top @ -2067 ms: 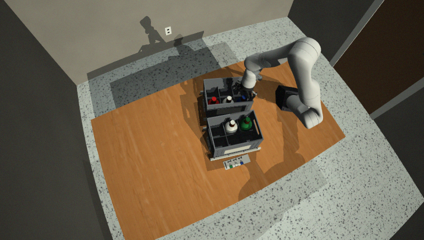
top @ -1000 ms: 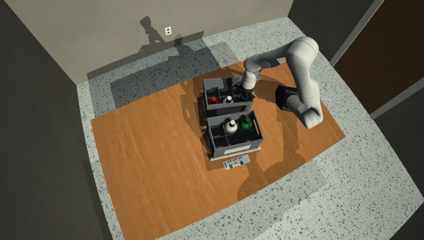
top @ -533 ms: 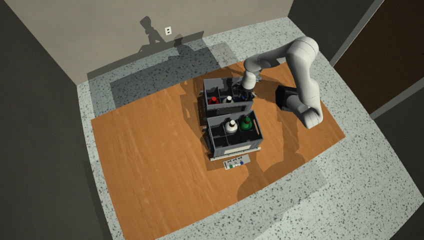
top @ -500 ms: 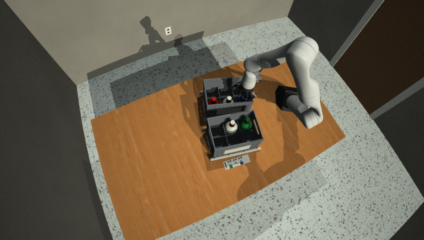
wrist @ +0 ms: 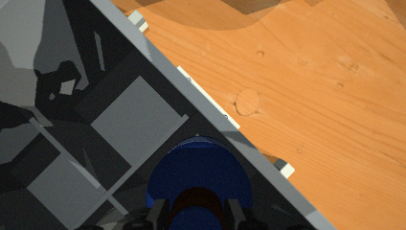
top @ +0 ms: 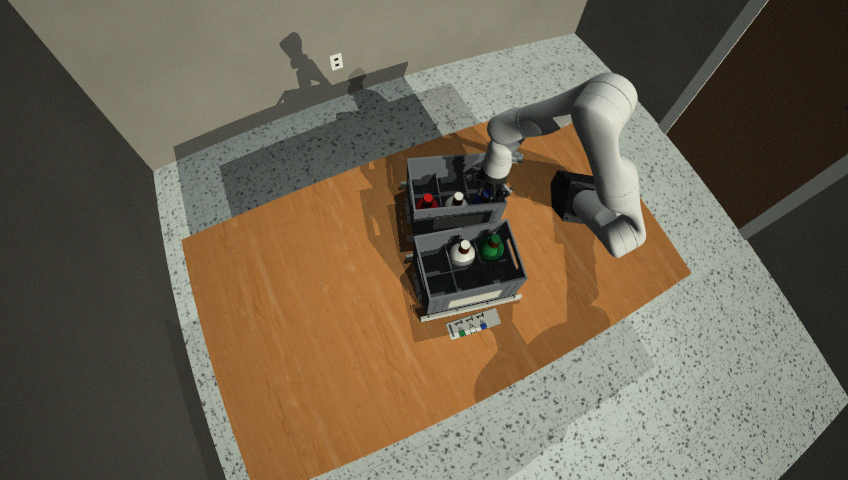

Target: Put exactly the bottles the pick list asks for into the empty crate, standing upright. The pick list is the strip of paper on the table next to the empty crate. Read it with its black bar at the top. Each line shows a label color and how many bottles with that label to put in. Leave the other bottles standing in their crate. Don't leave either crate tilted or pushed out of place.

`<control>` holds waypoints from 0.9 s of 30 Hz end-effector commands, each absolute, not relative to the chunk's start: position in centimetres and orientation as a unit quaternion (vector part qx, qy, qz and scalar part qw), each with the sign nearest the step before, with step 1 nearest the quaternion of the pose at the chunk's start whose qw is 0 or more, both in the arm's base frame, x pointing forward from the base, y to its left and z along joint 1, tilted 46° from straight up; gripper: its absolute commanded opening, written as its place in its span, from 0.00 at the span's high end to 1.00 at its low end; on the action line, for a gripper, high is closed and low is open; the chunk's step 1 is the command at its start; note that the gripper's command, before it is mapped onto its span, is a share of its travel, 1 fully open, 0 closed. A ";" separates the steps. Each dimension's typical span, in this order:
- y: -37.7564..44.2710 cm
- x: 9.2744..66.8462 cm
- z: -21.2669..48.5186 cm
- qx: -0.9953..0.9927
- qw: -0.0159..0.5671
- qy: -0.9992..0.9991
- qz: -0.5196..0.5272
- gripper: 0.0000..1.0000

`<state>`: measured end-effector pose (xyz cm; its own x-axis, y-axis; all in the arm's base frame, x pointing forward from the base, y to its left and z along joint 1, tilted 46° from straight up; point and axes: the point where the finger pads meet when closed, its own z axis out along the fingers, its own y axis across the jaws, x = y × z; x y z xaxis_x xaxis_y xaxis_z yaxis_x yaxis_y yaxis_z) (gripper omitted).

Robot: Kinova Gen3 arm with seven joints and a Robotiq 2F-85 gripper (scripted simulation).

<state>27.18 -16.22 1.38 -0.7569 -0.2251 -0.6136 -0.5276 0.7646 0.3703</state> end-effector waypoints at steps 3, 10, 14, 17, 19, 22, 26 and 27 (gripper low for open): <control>-16.4 27.1 1.5 -0.209 0.279 0.898 0.270 0.61; -16.4 27.1 1.5 -0.209 0.279 0.898 0.270 0.63; -16.4 27.1 1.5 -0.209 0.279 0.898 0.270 0.63; -16.4 27.1 1.5 -0.209 0.279 0.898 0.270 0.63; -16.4 27.1 1.5 -0.209 0.279 0.898 0.270 0.63; -16.4 27.1 1.5 -0.209 0.279 0.898 0.270 0.63; -16.4 27.1 1.5 -0.209 0.279 0.898 0.270 0.63; -16.4 27.1 1.5 -0.209 0.279 0.898 0.270 0.63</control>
